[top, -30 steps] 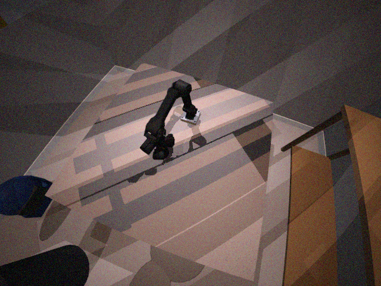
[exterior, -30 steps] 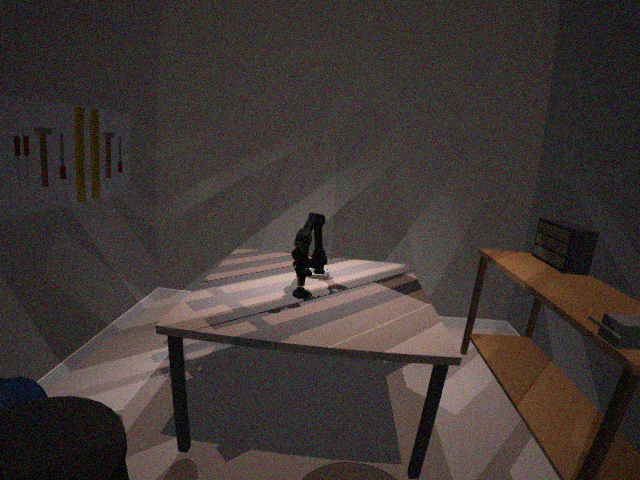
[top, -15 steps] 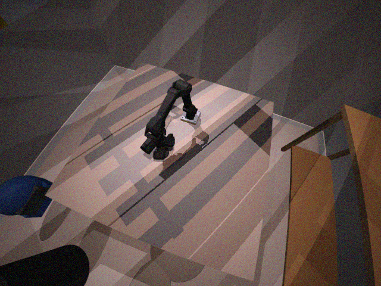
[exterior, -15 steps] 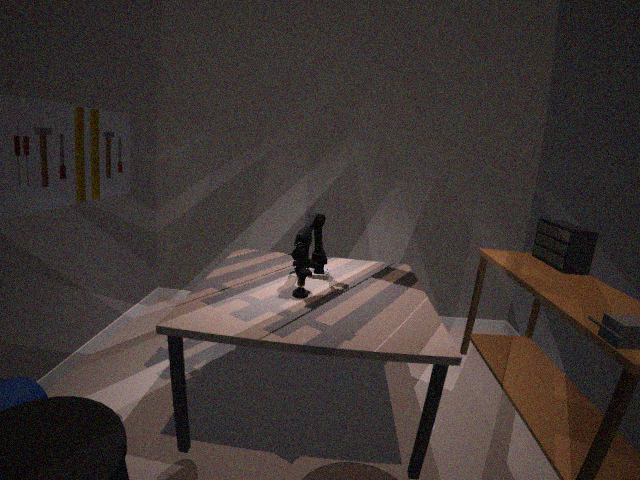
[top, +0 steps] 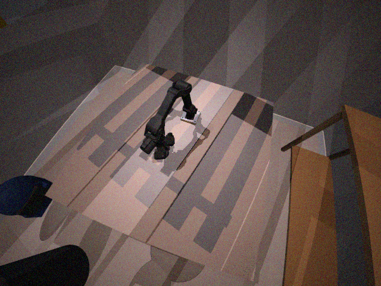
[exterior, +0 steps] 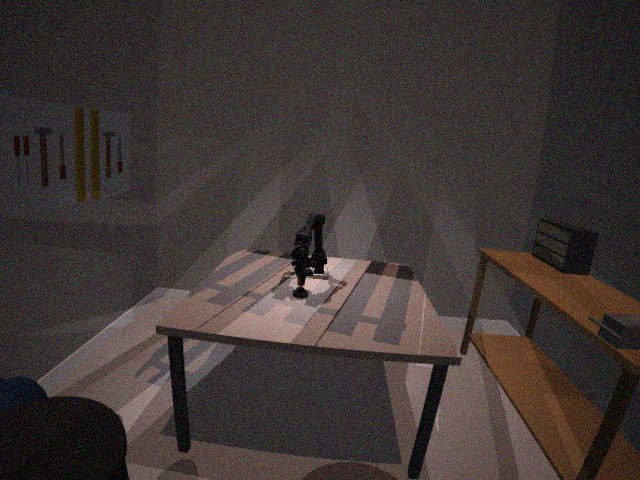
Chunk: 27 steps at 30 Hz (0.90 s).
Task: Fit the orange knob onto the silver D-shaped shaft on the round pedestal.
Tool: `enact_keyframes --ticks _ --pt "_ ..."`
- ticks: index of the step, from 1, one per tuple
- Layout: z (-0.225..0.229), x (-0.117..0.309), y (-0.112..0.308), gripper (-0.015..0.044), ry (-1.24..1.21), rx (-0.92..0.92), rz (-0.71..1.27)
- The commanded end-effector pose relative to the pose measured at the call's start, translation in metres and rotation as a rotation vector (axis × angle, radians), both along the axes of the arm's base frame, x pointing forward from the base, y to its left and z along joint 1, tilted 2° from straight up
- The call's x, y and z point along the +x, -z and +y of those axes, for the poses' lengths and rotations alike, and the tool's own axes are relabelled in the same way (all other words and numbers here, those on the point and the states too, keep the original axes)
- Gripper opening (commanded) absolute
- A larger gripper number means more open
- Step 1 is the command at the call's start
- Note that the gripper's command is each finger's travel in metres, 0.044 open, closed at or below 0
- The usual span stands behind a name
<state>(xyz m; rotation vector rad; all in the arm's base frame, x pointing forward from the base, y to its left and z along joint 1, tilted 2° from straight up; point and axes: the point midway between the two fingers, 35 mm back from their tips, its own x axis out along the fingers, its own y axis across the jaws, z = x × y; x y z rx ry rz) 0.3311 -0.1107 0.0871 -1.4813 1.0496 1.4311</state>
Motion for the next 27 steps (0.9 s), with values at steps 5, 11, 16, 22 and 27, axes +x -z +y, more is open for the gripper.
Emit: enact_keyframes --ticks 5,11,16,22,27 --pt "0.0000 0.0004 0.0015 0.0000 -0.126 -0.003 0.002" --pt "0.0000 -0.0004 0.0036 0.0000 -0.126 -0.003 0.002" --pt "-0.0002 -0.0002 0.0032 0.0000 -0.126 -0.003 0.002" --pt "-0.0003 0.0001 0.0038 0.0000 -0.126 -0.003 0.002" --pt "-0.0003 0.0002 0.0042 0.0000 -0.126 -0.003 0.002"
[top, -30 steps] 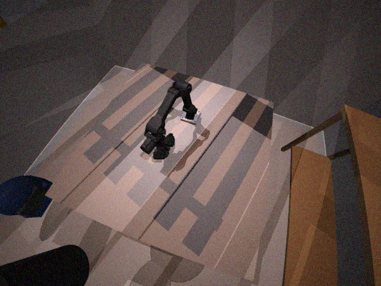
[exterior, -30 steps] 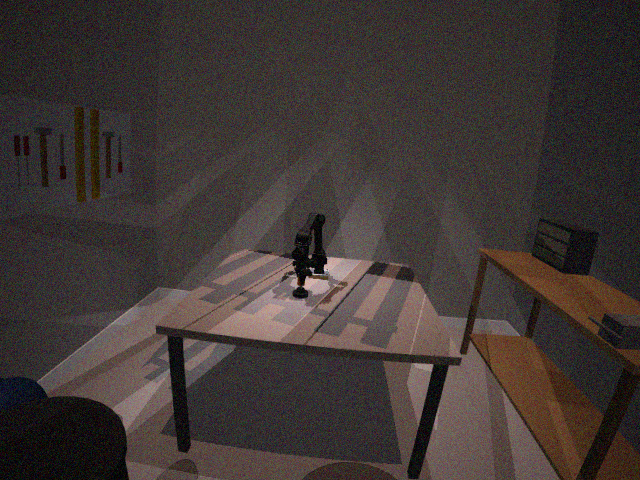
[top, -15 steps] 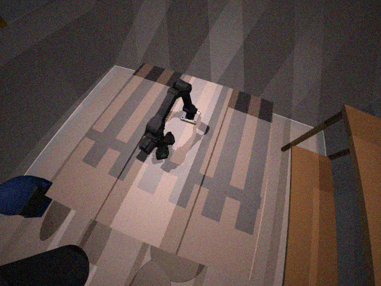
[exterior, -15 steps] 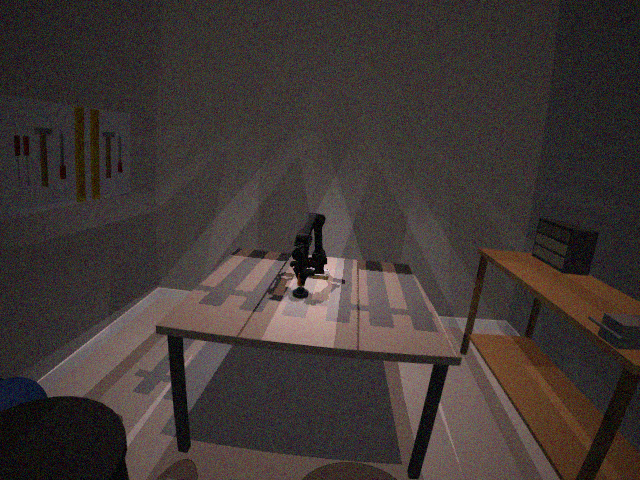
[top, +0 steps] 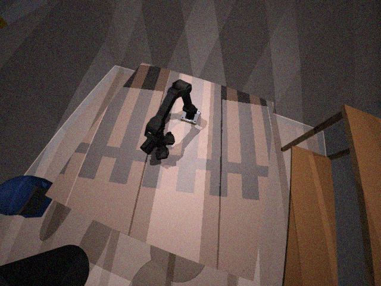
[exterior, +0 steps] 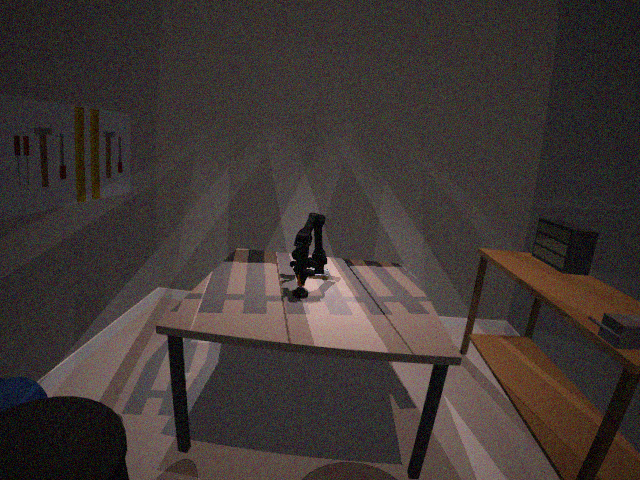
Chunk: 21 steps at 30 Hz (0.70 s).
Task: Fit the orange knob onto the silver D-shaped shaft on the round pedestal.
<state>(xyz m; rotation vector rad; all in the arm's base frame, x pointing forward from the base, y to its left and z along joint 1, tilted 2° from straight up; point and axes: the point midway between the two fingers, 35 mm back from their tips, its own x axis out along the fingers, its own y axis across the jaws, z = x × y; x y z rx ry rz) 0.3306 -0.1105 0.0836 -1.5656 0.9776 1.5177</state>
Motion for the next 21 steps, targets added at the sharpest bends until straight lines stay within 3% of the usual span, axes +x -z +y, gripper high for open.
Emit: enact_keyframes --ticks 1,9,15,21 --pt "-0.0005 0.0007 0.0007 0.0000 -0.005 -0.002 -0.002" --pt "-0.0002 0.0009 -0.0050 0.0000 -0.014 -0.002 -0.002" --pt "-0.0003 0.0013 -0.0039 0.0000 -0.204 -0.005 0.004" --pt "0.0001 0.0001 -0.0010 0.0000 -0.215 -0.005 0.005"
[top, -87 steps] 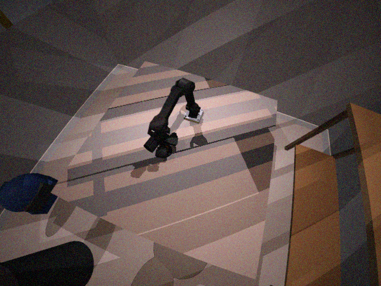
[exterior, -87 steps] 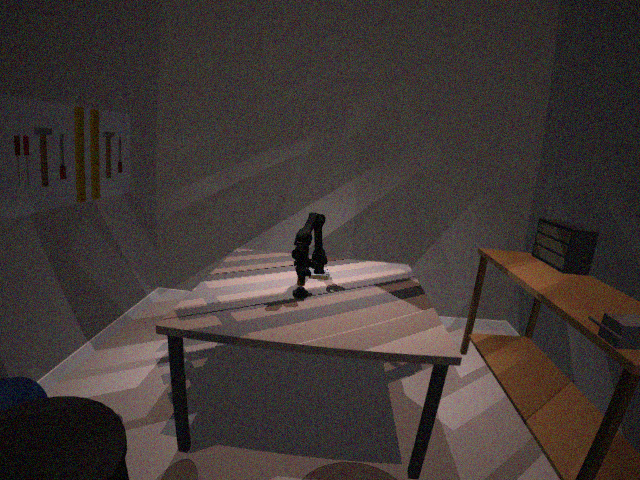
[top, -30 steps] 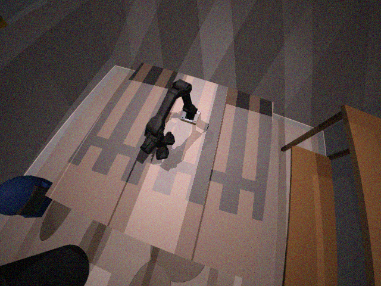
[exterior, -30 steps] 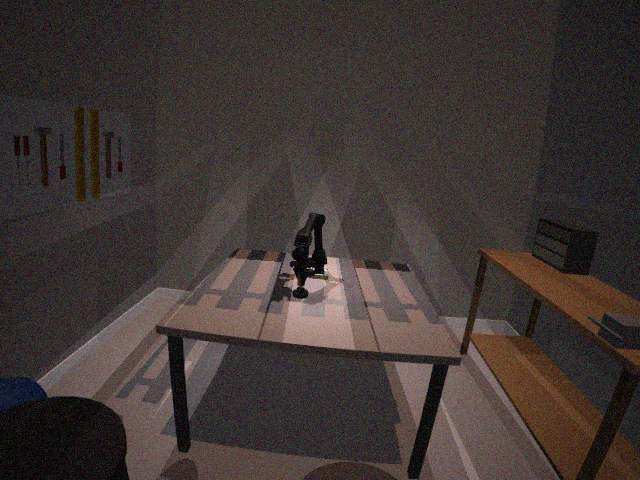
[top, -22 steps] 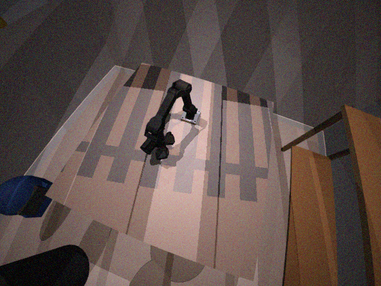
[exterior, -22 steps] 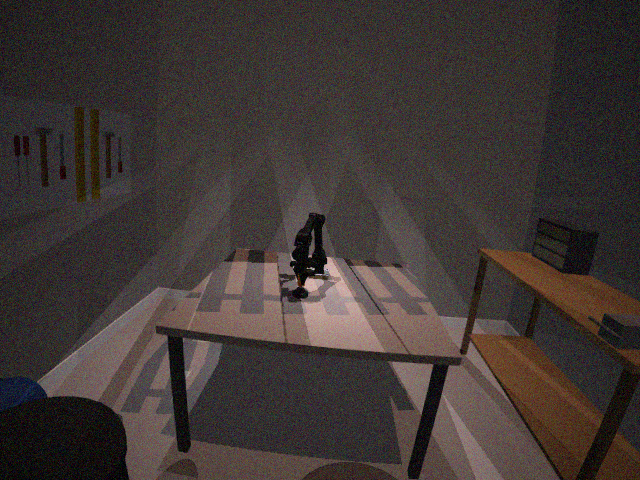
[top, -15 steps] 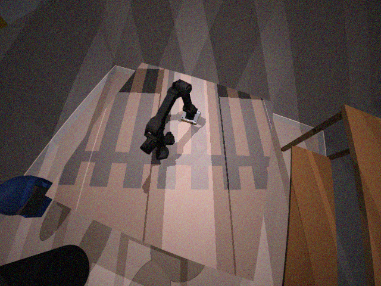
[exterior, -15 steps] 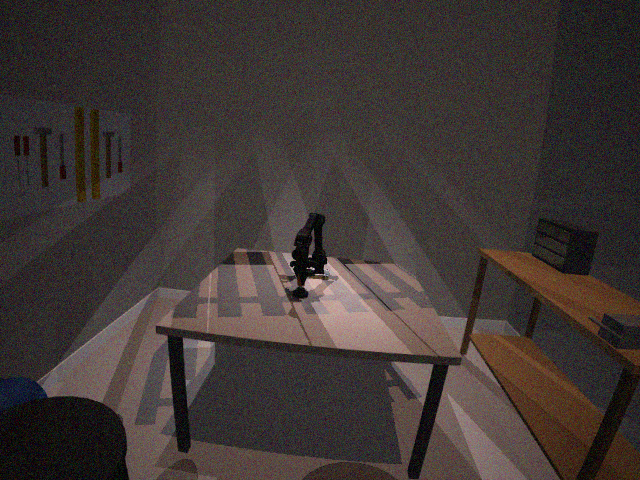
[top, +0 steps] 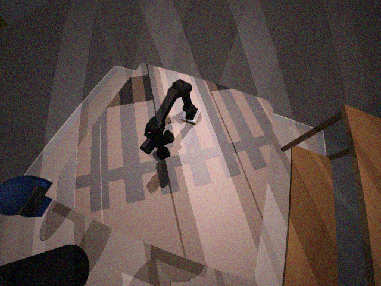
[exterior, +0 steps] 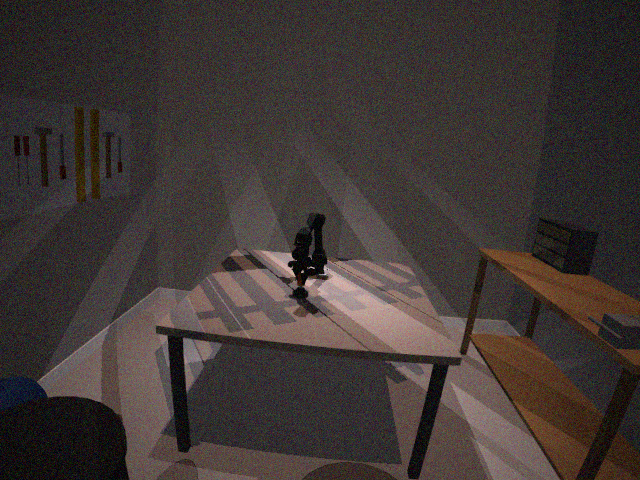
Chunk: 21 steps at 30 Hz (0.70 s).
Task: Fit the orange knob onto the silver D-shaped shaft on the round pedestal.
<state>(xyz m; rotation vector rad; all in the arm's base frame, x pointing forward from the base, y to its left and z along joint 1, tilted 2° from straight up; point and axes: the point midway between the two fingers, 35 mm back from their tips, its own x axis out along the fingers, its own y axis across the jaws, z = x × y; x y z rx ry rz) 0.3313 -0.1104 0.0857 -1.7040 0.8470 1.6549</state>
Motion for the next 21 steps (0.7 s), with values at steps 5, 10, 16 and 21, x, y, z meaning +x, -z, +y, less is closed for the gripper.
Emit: enact_keyframes --ticks 5,10,16,21 --pt "-0.0002 -0.0004 0.0017 0.0000 -0.016 -0.002 0.000" --pt "-0.0004 0.0000 0.0022 0.0000 -0.016 -0.002 0.000" --pt "-0.0005 0.0001 0.0027 0.0000 -0.016 -0.002 0.000" --pt "-0.0004 0.0000 -0.0016 0.0000 -0.016 -0.002 0.000"
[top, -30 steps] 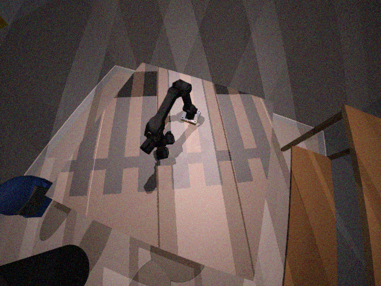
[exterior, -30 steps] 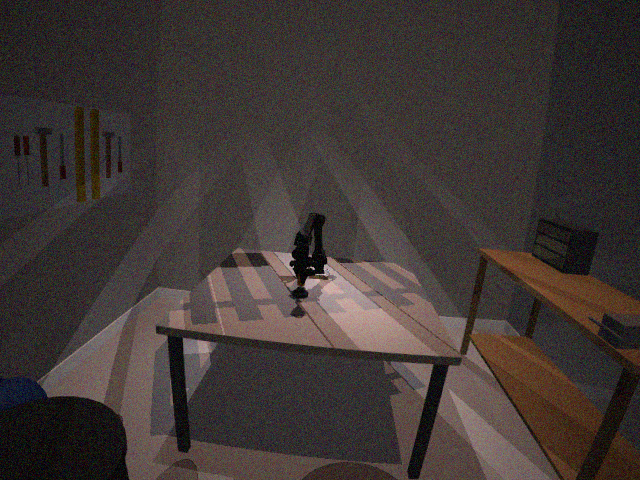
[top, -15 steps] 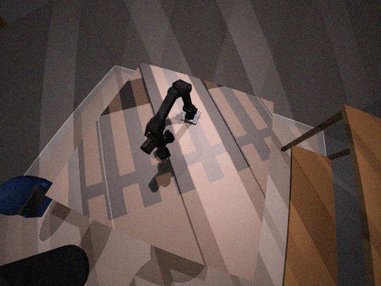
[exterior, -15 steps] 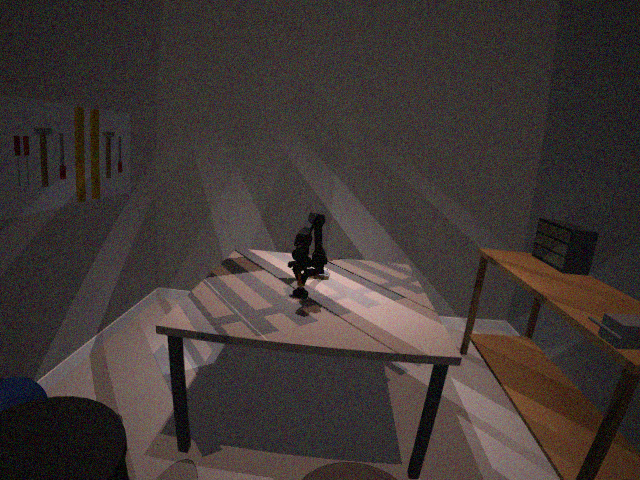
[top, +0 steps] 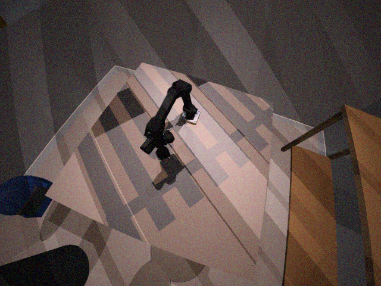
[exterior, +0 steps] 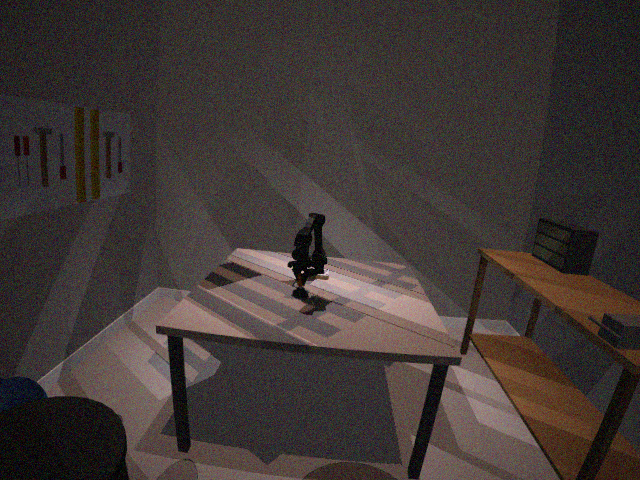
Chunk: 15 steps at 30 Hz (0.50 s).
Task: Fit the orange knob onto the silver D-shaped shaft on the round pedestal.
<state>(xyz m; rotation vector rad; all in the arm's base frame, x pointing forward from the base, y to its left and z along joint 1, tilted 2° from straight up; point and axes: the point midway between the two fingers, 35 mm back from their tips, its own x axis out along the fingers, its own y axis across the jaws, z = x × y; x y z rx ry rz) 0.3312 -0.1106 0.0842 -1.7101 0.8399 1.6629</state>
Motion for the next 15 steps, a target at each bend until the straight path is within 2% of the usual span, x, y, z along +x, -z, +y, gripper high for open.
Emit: enact_keyframes --ticks 1,4,9,15 --pt "-0.0002 0.0001 -0.0038 0.0000 -0.005 -0.002 -0.001" --pt "-0.0003 0.0004 -0.0044 0.0000 -0.031 -0.002 0.000" --pt "-0.0002 0.0008 -0.0032 0.0000 -0.204 -0.005 0.005" --pt "0.0003 -0.0004 -0.0004 0.0000 -0.215 -0.005 0.006"
